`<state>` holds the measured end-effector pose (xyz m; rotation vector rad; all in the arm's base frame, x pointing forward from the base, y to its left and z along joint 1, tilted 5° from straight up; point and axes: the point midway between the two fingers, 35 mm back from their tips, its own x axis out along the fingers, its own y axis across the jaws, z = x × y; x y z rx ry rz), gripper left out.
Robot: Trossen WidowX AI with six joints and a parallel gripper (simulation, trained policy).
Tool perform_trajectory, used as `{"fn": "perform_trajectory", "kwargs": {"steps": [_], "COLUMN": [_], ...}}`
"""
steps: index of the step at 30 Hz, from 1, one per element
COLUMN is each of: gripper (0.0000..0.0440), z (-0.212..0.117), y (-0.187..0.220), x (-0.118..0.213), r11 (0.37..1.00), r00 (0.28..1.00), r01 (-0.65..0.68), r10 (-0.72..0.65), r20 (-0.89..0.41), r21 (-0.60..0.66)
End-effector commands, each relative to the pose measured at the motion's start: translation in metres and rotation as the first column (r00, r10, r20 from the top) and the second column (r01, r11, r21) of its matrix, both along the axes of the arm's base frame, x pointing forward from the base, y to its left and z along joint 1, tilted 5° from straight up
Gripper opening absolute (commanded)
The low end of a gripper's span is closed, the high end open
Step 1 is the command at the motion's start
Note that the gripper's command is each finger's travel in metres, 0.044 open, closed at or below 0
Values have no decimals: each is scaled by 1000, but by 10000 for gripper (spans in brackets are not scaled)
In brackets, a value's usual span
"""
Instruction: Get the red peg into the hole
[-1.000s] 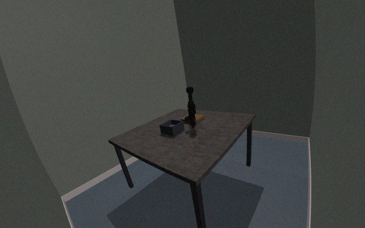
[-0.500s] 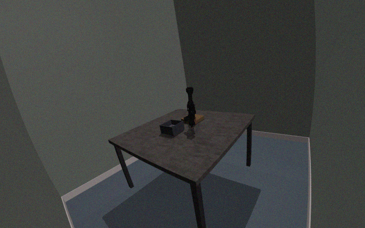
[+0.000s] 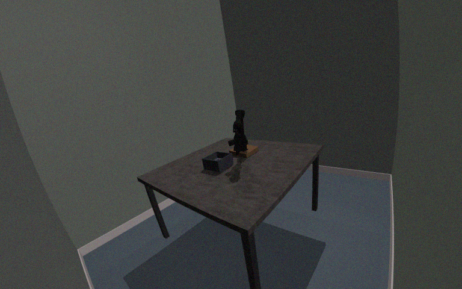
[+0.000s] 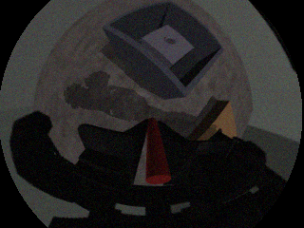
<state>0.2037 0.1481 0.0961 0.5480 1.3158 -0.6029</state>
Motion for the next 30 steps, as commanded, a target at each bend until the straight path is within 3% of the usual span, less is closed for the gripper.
{"fn": "perform_trajectory", "kwargs": {"steps": [1, 15, 30], "gripper": [0, 0, 0], "z": [9, 29, 12], "y": [-8, -55, -108], "x": [9, 61, 105], "r11": [999, 983, 979], "r00": [999, 977, 975], "r01": [38, 181, 193], "r10": [-38, -175, -184], "r20": [24, 120, 127], "r21": [-10, -39, -68]}}
